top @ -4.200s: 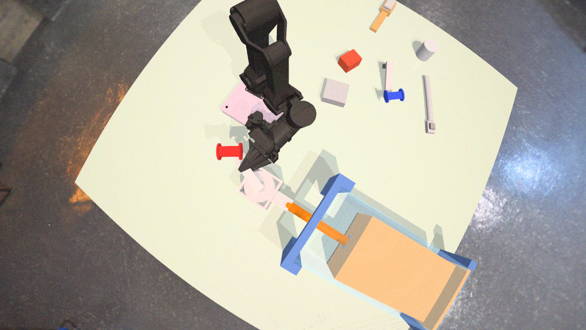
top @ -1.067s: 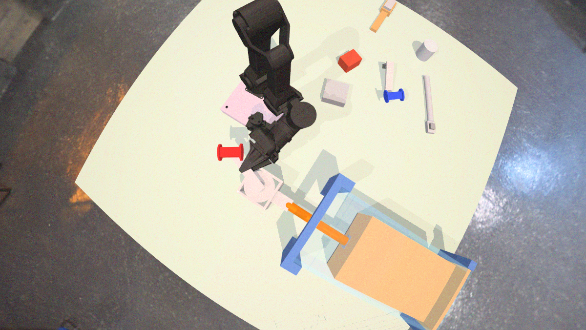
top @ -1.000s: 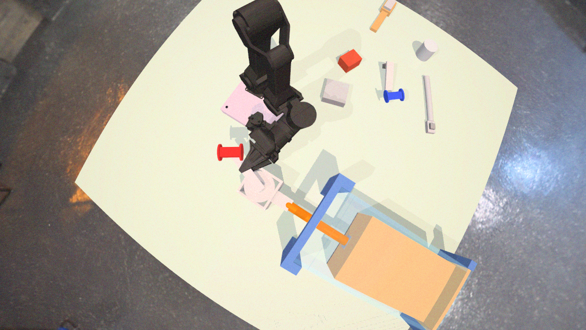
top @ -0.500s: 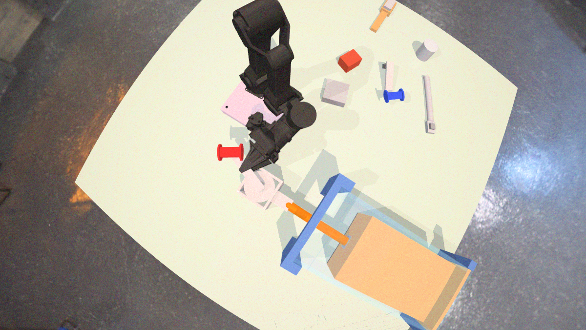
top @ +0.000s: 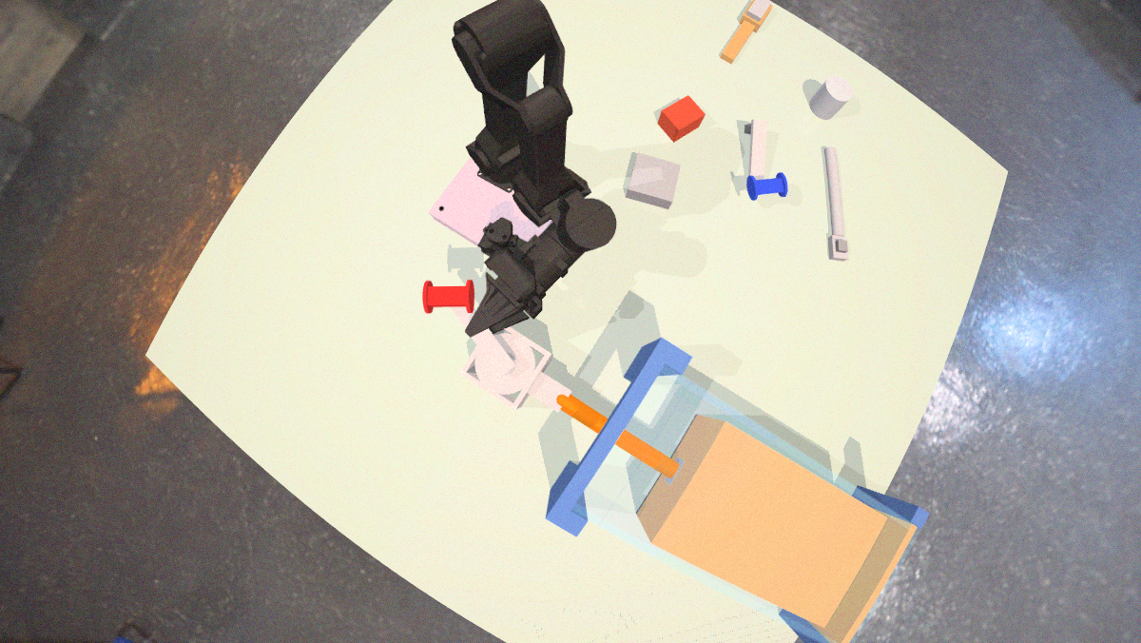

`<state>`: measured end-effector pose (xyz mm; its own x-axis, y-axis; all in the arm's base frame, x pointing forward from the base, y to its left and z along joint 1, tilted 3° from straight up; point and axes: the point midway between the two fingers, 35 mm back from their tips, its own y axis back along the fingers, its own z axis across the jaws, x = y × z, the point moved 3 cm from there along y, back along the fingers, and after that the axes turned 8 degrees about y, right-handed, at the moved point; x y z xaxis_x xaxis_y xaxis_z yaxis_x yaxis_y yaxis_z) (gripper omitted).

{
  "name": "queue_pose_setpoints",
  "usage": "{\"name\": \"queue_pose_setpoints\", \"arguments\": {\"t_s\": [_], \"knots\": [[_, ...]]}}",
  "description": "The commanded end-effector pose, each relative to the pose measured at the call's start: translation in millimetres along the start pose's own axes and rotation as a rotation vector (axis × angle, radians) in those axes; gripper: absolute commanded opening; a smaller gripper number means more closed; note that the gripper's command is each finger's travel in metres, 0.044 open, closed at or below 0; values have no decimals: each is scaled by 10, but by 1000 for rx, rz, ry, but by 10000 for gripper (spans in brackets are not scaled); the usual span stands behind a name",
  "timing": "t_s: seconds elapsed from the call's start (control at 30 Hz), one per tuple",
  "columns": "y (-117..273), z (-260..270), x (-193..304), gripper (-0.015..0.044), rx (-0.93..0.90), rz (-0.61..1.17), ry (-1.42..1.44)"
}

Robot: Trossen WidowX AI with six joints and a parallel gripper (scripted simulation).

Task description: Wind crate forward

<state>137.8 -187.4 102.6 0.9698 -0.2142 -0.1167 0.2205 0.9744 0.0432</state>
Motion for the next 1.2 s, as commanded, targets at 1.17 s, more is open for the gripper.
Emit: {"name": "queue_pose_setpoints", "arguments": {"t_s": [1.17], "knots": [[-1, 74, -27, 240, 0, 0, 0]]}}
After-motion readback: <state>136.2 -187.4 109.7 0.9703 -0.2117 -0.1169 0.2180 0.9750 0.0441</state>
